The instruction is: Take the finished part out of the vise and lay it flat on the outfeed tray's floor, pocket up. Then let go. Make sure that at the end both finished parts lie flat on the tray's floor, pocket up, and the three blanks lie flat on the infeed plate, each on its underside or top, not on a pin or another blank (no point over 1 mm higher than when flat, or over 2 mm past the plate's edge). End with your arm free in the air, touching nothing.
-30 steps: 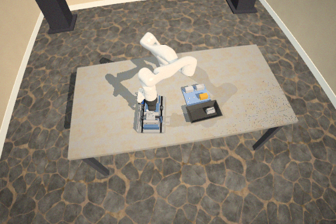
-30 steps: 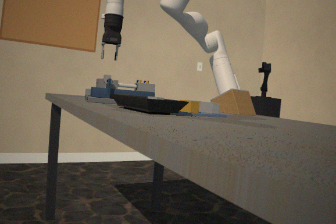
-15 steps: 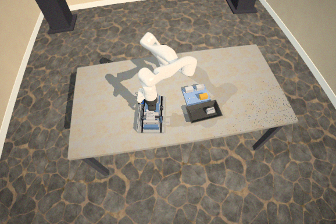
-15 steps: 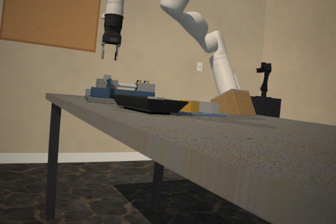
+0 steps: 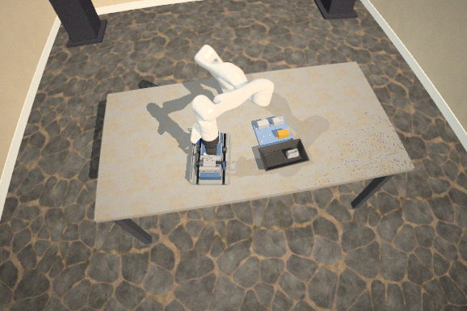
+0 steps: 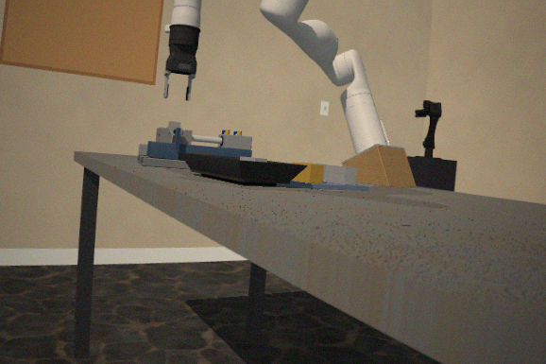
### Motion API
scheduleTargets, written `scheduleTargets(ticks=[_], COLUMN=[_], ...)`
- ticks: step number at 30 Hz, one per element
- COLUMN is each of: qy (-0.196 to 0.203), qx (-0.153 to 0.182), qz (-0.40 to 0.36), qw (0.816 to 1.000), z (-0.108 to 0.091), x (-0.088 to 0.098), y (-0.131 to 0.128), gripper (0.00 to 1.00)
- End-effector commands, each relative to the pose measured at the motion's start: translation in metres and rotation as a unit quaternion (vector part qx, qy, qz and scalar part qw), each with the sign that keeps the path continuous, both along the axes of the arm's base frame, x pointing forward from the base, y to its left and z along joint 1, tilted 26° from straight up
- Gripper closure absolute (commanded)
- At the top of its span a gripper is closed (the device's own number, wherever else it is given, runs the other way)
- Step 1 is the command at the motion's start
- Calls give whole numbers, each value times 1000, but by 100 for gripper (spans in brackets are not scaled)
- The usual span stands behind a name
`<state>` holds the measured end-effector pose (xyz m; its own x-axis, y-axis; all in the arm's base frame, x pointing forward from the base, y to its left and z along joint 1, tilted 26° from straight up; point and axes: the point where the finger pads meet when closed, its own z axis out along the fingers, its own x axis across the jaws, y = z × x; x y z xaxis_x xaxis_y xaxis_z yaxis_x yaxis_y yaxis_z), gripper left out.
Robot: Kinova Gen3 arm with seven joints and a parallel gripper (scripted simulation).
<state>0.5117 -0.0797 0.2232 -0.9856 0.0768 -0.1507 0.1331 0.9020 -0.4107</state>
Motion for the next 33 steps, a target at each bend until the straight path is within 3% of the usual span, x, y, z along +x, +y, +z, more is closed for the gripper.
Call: scheduleTargets(ticks=[1,33], qy=[0,0], qx=[-1,-1], qz=[0,0], qw=[1000,1000], z=[-2,-46], x=[0,5], y=[-1,-22], gripper=[0,0])
